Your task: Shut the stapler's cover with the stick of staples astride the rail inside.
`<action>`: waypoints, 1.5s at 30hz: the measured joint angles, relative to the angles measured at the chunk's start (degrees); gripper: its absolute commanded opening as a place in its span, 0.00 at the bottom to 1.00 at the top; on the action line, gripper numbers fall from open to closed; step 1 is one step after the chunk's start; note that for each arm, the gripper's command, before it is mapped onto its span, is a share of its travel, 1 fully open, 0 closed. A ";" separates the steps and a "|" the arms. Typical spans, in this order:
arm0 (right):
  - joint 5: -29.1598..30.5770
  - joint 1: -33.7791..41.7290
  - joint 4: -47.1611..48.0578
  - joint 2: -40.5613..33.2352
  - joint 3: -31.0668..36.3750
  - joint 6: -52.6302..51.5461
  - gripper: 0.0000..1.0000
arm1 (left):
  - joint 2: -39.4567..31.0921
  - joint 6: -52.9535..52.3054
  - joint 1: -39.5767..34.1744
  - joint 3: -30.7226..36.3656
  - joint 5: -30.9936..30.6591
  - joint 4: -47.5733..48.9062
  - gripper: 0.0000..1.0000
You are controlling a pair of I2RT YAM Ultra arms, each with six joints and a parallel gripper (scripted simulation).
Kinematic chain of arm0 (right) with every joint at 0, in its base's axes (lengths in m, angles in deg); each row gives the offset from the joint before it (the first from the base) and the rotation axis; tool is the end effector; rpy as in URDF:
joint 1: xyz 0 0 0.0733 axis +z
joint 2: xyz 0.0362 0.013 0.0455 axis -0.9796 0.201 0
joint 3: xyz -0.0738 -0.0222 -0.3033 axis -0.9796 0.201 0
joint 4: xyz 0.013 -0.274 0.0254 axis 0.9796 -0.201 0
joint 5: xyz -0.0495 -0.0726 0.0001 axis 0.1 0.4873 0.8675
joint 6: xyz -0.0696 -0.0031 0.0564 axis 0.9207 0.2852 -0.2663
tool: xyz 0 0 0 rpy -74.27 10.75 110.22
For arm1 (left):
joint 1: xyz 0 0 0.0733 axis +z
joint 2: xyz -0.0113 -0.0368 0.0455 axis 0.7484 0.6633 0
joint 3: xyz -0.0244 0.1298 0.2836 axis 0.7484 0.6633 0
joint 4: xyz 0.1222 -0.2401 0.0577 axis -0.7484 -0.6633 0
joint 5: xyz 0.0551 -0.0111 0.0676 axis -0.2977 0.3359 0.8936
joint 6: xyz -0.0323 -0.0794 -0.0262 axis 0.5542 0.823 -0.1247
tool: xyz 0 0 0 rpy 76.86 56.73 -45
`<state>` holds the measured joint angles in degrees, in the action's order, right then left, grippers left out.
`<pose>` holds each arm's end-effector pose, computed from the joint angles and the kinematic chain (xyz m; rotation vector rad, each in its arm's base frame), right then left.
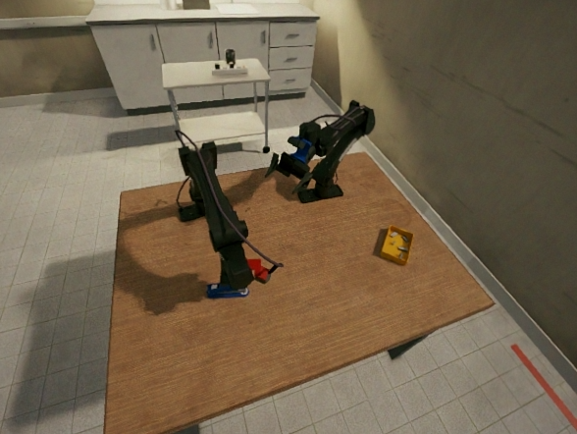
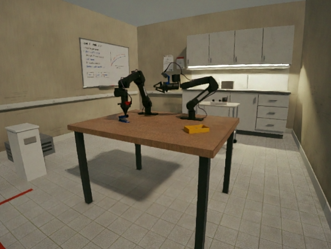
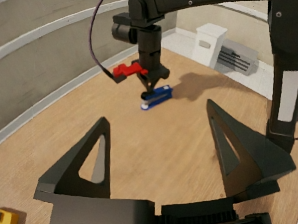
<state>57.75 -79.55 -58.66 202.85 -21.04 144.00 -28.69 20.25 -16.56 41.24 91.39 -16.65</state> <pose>0.4353 -0.0078 0.2000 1.7432 -2.6070 -0.0020 0.1064 -0.1689 0.3062 0.5007 1.5975 -0.8042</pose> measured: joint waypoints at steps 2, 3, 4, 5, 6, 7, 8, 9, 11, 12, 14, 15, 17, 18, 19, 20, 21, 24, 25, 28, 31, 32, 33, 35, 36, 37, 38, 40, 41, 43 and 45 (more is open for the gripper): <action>0.00 0.00 0.22 0.00 0.22 -0.04 0.00 | 0.00 0.00 0.00 0.00 0.00 0.00 1.00; 0.00 0.00 0.33 0.00 0.33 -0.07 0.00 | 0.00 0.00 0.00 0.00 0.00 0.00 1.00; 0.00 0.00 0.44 0.00 0.44 -0.09 0.00 | 0.00 0.00 0.00 0.00 0.00 0.00 1.00; 0.00 0.00 0.55 0.00 0.52 -0.11 0.00 | 0.00 0.00 0.00 0.00 0.00 0.00 1.00; 0.00 0.00 0.68 0.00 0.63 -0.15 0.00 | 0.00 0.00 0.00 0.00 0.00 0.00 1.00; 0.00 0.00 0.76 0.00 0.72 -0.17 0.00 | 0.00 0.00 0.00 0.00 0.00 0.00 1.00; 0.00 0.00 0.90 0.00 0.83 -0.20 0.00 | 0.00 0.00 0.00 0.00 0.00 0.00 1.00; 0.00 0.00 1.01 0.00 0.92 -0.22 0.00 | 0.00 0.00 0.00 0.00 0.00 0.00 1.00; 0.00 0.00 1.25 0.00 1.14 -0.26 0.00 | 0.00 0.00 0.00 0.00 0.00 0.00 1.00; 0.00 0.00 1.33 0.00 1.20 -0.28 0.00 | 0.00 0.00 0.00 0.00 0.00 0.00 1.00; 0.00 0.00 1.49 0.00 1.31 -0.31 0.00 | 0.00 0.00 0.00 0.00 0.00 0.00 1.00; 0.00 0.00 1.57 0.00 1.36 -0.33 0.00 | 0.00 0.00 0.00 0.00 0.00 0.00 1.00; 0.00 0.00 1.79 0.09 1.46 -0.37 0.00 | 0.00 0.00 0.00 0.00 0.00 0.00 1.00; 0.00 0.00 1.88 0.15 1.53 -0.39 0.00 | 0.00 0.00 0.00 0.00 0.00 0.00 1.00; 0.00 0.00 1.95 0.22 1.60 -0.39 0.00 | 0.00 0.00 0.00 0.00 0.00 0.00 1.00; 0.00 0.00 1.99 0.26 1.64 -0.39 0.00 | 0.00 0.00 0.00 0.00 0.00 0.00 1.00; 0.00 0.00 1.99 0.24 1.64 -0.39 0.00 | 0.00 0.00 0.00 0.00 0.00 0.00 1.00; 0.00 0.00 2.03 0.24 1.64 -0.39 0.00 | 0.00 0.00 0.00 0.00 0.00 0.00 1.00; 0.00 0.00 2.03 0.26 1.64 -0.39 0.00 | 0.00 0.00 0.00 0.00 0.00 0.00 1.00; 0.00 0.00 2.03 0.26 1.64 -0.39 0.00 | 0.00 0.00 0.00 0.00 0.00 0.00 1.00; 0.00 0.00 2.01 0.26 1.64 -0.39 0.00 | 0.00 0.00 0.00 0.00 0.00 0.00 1.00; 0.00 0.00 1.97 0.26 1.64 -0.39 0.00 | 0.00 0.00 0.00 0.00 0.00 0.00 1.00; 0.00 0.00 1.73 0.26 1.64 -0.39 0.00 | 0.00 0.00 0.00 0.00 0.00 0.00 1.00; 0.15 0.00 0.24 0.59 0.81 -0.48 0.00 | 0.00 0.00 0.00 0.00 0.00 0.00 1.00; 0.24 0.00 -0.59 0.83 -0.04 -0.59 0.00 | 0.00 0.00 0.00 0.00 0.00 0.00 1.00; 0.31 0.00 -1.33 1.01 -0.94 -0.70 0.00 | 0.00 0.00 0.00 0.00 0.00 0.00 1.00; 0.37 0.02 -1.99 1.03 -1.77 -0.79 0.00 | 0.00 0.00 0.00 0.00 0.00 0.00 1.00; 0.37 0.15 -3.04 0.96 -3.15 -0.94 0.00 | 0.00 0.00 0.00 0.00 0.00 0.00 1.00; 0.37 0.24 -3.37 0.96 -3.58 -1.01 0.00 | 0.00 0.00 0.00 0.00 0.00 0.00 1.00; 0.37 0.35 -3.91 0.98 -3.89 -1.09 0.00 | 0.00 0.00 0.00 0.00 0.00 0.00 1.00; 0.37 0.39 -4.44 1.01 -3.89 -1.14 0.00 | 0.00 0.00 0.00 0.00 0.00 0.00 1.00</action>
<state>58.12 -79.16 -63.09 203.86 -24.93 142.86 -28.69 20.25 -16.56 41.24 91.39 -16.65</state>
